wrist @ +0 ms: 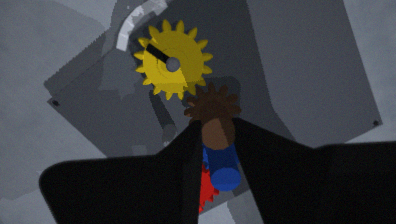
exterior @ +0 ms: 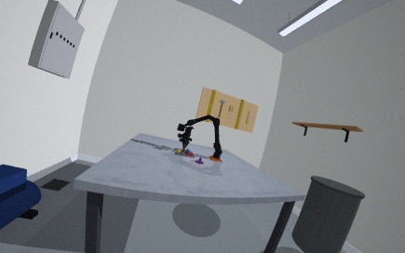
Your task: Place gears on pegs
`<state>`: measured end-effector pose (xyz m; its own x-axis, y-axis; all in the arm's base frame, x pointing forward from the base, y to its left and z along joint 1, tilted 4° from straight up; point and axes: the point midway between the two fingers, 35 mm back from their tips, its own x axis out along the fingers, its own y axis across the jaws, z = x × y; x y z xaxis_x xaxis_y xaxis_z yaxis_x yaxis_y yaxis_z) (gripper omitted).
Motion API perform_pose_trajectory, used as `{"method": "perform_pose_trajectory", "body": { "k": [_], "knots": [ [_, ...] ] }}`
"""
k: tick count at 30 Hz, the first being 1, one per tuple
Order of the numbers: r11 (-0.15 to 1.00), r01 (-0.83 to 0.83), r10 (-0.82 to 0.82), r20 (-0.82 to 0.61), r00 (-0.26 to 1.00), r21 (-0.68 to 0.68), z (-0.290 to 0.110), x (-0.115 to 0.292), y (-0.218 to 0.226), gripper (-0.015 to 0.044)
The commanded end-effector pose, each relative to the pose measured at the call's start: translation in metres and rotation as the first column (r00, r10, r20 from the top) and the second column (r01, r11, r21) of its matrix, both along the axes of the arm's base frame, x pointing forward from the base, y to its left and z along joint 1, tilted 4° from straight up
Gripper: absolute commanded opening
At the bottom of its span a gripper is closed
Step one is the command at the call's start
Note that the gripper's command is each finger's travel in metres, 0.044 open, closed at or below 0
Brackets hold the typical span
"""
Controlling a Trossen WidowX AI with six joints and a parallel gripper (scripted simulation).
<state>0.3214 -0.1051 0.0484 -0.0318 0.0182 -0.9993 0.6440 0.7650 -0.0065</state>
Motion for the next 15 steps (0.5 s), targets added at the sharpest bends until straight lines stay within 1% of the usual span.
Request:
{"method": "perform_pose_trajectory", "body": {
  "k": [1,7,15],
  "knots": [
    [0.998,-0.058,0.058,-0.001,0.998,0.004,-0.0015,0.0001,0.0009,0.0],
    [0.977,-0.214,0.214,0.003,0.977,0.009,-0.0019,-0.0005,0.0012,0.0],
    [0.907,-0.421,0.421,0.009,0.907,0.015,-0.0027,-0.0004,0.0003,0.0]
  ]
}}
